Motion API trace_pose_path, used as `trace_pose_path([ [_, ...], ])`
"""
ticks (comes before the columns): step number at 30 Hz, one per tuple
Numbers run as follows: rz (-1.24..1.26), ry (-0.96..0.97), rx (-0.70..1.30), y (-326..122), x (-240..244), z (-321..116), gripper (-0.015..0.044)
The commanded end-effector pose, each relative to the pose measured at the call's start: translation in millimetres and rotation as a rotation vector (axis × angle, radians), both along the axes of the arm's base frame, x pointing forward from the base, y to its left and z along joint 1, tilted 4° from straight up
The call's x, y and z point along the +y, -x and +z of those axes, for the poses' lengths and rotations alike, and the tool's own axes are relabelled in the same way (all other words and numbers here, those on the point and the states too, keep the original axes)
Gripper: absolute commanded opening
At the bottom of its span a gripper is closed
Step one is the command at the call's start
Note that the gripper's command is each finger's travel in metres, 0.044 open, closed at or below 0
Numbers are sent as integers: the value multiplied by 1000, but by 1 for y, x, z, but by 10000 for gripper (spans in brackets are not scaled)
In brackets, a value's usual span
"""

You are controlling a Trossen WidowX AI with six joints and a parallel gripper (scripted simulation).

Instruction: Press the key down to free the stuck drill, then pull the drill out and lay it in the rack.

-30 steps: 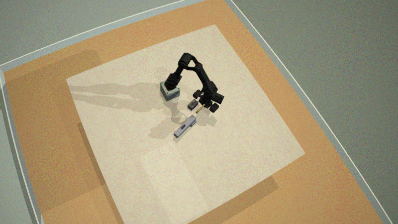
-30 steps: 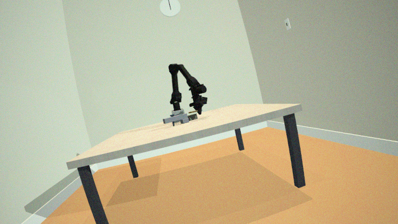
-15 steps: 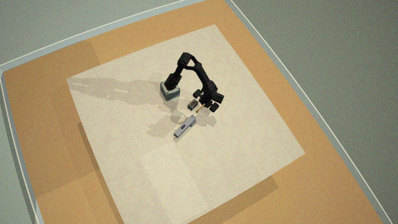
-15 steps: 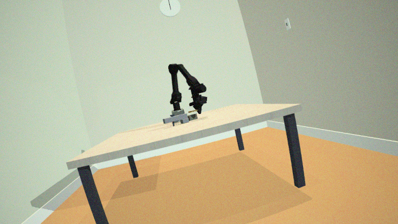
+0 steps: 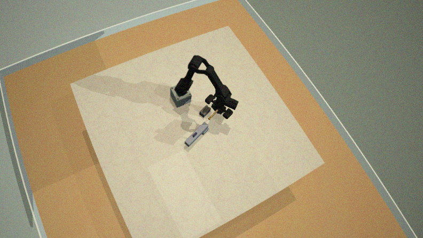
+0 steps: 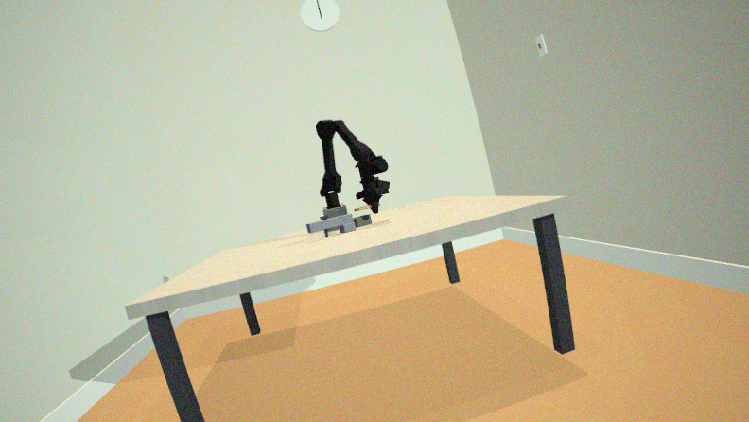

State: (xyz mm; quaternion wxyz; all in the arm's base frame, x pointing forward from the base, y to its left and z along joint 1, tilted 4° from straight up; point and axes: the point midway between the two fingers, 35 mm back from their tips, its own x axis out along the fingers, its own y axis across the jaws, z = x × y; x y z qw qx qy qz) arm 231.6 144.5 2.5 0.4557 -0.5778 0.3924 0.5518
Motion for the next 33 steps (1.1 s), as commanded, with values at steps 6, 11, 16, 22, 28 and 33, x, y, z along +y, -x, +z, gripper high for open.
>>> trace_pose_path([
  [6,-5,1,-6,-1,0,5,0],
  [11,-5,1,-6,-1,0,7,0],
  [16,-5,1,-6,-1,0,9,0],
  [22,-5,1,-6,-1,-1,11,0],
  [28,-5,1,-6,-2,-1,13,0],
  [33,-5,1,-6,-2,-1,15,0],
])
